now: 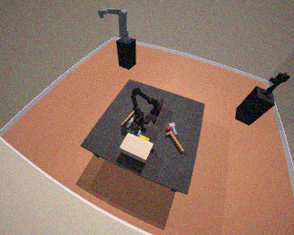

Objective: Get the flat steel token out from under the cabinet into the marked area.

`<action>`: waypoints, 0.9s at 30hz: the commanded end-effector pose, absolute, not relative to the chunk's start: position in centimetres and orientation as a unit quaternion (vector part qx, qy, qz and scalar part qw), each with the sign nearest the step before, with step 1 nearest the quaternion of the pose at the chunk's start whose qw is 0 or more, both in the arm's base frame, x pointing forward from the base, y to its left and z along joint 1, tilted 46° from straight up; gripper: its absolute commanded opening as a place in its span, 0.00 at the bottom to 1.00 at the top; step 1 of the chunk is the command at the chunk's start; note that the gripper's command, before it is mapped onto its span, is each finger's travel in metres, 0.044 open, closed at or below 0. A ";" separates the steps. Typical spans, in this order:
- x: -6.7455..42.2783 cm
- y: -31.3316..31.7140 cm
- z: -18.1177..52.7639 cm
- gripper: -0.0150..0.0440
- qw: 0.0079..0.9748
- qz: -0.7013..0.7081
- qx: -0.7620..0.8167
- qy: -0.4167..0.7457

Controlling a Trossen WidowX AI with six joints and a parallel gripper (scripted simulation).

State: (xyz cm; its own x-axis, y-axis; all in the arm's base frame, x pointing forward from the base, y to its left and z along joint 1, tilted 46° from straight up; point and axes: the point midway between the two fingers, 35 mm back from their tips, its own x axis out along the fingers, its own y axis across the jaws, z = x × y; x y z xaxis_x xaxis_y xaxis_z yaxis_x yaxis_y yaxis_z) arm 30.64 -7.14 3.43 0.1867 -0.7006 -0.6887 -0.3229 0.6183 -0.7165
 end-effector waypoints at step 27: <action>34.0 -5.9 3.2 0.25 0.652 -0.147 -0.411 0.620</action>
State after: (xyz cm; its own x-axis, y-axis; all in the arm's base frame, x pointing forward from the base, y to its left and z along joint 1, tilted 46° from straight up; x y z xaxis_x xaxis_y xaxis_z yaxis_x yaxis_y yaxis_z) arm 33.47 -6.09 3.22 0.1870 -0.7003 -0.6889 -0.3220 0.6189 -0.7165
